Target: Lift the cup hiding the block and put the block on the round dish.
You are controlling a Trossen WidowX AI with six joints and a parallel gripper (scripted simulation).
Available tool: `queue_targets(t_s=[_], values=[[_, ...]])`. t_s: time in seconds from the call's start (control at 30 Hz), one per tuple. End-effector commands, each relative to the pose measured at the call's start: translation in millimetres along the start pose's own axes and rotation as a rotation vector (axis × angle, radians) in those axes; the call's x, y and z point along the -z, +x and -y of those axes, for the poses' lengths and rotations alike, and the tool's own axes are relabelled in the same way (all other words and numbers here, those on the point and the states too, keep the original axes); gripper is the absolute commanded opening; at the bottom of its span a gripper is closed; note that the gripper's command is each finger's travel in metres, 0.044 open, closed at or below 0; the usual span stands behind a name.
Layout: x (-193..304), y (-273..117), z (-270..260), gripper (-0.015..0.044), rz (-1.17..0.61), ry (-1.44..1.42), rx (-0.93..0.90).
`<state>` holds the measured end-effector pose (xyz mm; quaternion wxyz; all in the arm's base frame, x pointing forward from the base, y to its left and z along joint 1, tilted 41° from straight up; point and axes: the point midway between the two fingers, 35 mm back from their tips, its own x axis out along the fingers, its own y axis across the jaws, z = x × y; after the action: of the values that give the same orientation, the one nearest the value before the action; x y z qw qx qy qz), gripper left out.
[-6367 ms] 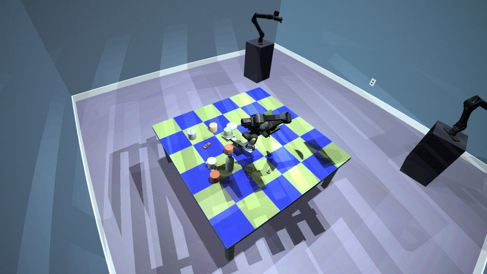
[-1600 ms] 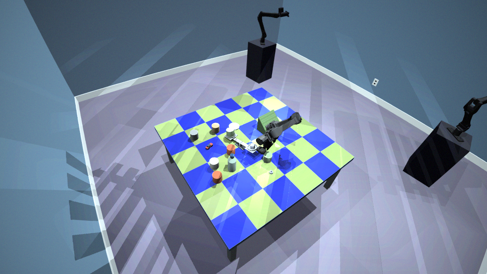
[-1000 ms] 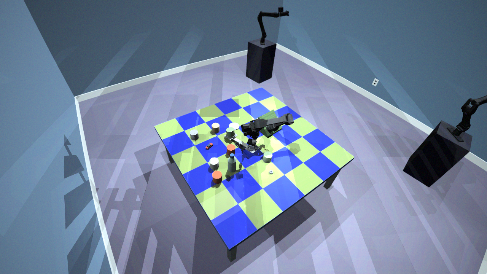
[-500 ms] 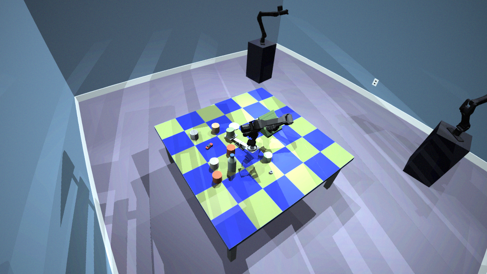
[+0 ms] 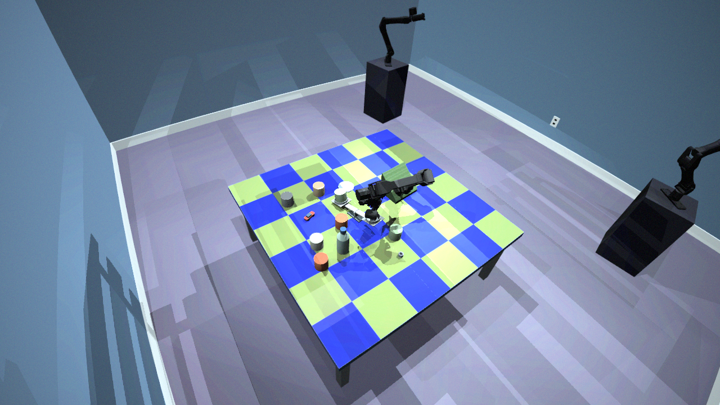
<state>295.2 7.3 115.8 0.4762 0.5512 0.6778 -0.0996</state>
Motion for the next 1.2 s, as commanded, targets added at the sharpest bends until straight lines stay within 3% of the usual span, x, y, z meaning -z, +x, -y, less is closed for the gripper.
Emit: queue_targets(t_s=[0.0,0.17,0.3,0.57,0.7,1.17], values=[[0.5,7.0,-0.5,0.026,-0.002,0.005,-0.005],[0.9,12.5,-0.3,0.026,-0.003,0.005,-0.006],[0.9,12.5,-0.3,0.0155,-0.003,0.005,-0.006],[0.9,12.5,-0.3,0.0102,-0.003,0.005,-0.006],[-0.1,4.9,-1.0,0.0,0.001,0.015,-0.008],[-0.5,-69.1,0.3,0.0,0.026,0.111,-0.035]])
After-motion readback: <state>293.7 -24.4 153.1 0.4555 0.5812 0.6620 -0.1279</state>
